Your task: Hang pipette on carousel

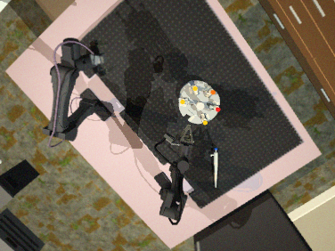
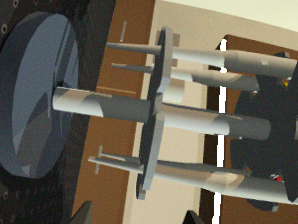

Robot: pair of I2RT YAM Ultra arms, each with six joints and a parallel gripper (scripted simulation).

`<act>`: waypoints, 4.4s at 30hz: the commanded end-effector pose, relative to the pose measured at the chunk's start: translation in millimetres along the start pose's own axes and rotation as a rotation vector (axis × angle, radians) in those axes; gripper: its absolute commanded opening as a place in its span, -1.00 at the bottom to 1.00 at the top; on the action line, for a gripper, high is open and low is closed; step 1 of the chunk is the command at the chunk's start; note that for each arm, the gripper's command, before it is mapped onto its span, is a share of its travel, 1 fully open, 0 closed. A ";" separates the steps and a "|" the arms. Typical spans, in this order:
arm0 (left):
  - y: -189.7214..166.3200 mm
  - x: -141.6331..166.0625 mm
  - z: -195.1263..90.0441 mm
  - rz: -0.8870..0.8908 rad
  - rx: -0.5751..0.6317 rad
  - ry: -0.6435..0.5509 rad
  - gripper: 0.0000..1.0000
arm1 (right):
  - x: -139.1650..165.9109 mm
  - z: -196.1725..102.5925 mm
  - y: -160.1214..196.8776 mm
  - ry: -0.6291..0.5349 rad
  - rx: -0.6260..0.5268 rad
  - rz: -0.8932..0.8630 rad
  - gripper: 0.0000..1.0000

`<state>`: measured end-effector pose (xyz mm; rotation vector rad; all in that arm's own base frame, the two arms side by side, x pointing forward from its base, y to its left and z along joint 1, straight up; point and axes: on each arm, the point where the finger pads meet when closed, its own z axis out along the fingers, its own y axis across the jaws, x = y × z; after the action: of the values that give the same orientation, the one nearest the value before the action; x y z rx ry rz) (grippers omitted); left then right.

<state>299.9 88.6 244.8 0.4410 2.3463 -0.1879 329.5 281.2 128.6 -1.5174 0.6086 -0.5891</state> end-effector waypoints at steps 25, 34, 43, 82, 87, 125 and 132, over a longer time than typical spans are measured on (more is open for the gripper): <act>3.4 -7.4 -4.1 0.016 -0.008 -0.029 1.00 | 74.0 -93.8 -58.3 0.252 -0.028 0.473 1.00; 3.4 -7.4 -4.1 0.016 -0.008 -0.029 1.00 | 105.6 -132.6 -73.0 0.354 -0.025 0.642 1.00; 3.4 -7.4 -4.1 0.016 -0.008 -0.029 1.00 | 148.9 -179.1 -80.6 0.519 -0.100 0.924 1.00; 3.4 -7.4 -4.1 0.016 -0.008 -0.029 1.00 | 236.5 -245.9 -73.9 1.076 -0.408 1.772 0.09; 3.4 -7.4 -4.1 0.016 -0.008 -0.029 1.00 | 230.3 -234.8 -55.8 1.169 -0.458 1.817 0.09; 3.4 -7.4 -4.1 0.016 -0.008 -0.029 1.00 | 206.8 -208.0 -21.5 1.386 -0.985 1.448 0.09; 3.4 -7.4 -4.1 0.016 -0.008 -0.029 1.00 | 206.5 -207.8 -21.5 1.234 -1.100 1.285 0.09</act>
<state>299.9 88.6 244.8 0.4410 2.3463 -0.1879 330.2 -13.0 139.7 -0.8719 3.0305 0.0017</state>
